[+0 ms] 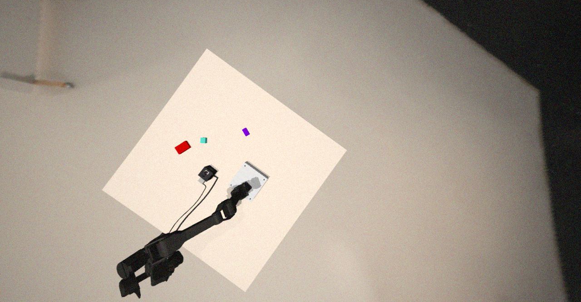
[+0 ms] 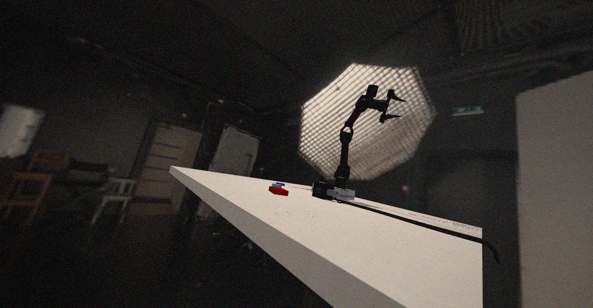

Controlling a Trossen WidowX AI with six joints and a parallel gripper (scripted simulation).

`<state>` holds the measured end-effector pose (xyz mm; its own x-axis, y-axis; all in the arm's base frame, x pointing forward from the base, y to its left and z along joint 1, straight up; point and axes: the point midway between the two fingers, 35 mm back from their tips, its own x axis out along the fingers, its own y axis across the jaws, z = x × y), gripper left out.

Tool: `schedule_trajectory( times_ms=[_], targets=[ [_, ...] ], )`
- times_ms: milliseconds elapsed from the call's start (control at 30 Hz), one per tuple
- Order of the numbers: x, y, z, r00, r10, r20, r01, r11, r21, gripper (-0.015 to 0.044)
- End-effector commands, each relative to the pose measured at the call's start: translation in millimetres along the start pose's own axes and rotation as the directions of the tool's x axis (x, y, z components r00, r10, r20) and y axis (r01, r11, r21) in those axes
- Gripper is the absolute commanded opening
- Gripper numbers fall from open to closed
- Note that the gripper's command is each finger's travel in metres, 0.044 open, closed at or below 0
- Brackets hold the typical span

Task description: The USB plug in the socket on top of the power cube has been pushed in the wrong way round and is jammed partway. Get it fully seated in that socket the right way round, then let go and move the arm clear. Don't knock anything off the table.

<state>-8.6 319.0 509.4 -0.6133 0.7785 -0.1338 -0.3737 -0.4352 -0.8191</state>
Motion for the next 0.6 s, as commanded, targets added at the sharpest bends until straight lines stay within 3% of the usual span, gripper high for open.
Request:
schedule_trajectory(
  times_ms=[0, 100, 267, 433, 567],
  targets=[
    [0, 0, -6, 1.000, -0.002, -0.018, 0.002, 1.000, 0.010, 0.0426],
    [-13, 9, -86, 0.967, -0.006, -0.256, 0.044, 0.989, 0.142, 0.0440],
    [-42, 31, -165, 0.875, 0.041, -0.482, 0.104, 0.957, 0.270, 0.0440],
    [-94, 77, -245, 0.702, 0.168, -0.692, 0.194, 0.890, 0.413, 0.0440],
    [-145, 127, -292, 0.537, 0.315, -0.783, 0.274, 0.812, 0.515, 0.0440]
  ],
)
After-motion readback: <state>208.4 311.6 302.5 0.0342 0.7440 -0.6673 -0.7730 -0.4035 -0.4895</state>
